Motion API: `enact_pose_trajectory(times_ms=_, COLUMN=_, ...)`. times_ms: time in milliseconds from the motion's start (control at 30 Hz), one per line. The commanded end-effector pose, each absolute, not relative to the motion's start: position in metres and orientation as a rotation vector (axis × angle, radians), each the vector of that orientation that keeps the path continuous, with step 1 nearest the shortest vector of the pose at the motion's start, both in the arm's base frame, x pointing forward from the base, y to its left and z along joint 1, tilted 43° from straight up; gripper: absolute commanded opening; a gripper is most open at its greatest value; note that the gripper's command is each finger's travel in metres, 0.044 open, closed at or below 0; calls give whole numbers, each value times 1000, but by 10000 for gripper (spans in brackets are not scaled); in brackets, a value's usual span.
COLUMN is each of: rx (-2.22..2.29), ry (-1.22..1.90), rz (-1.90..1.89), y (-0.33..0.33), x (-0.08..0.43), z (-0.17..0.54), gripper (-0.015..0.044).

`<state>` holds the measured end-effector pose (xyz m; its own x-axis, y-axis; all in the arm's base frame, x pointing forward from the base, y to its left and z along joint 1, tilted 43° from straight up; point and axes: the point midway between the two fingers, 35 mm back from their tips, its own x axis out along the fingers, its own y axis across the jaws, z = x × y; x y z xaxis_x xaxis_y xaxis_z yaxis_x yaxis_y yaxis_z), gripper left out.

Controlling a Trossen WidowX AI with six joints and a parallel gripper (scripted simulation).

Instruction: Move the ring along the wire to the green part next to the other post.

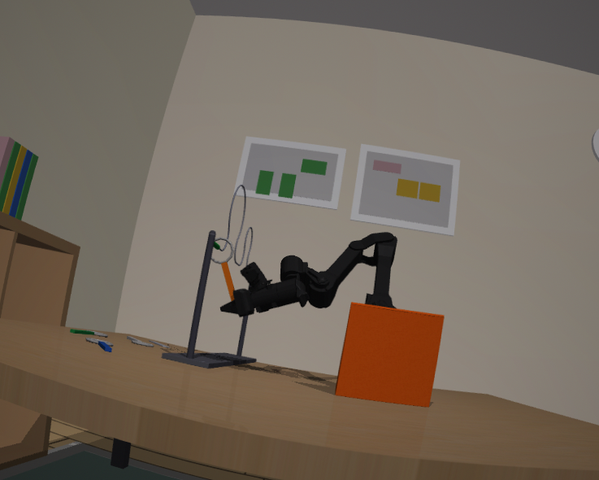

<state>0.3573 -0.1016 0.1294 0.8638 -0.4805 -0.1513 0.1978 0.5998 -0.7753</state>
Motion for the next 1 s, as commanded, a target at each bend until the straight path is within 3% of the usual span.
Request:
enact_pose_trajectory(times_ms=0, rx=-795, ry=363, rz=-397, y=-94, x=358, z=123, gripper=-150)
enact_pose_trajectory(times_ms=967, rx=-738, ry=365, rz=-384, y=-67, x=362, z=98, gripper=-150)
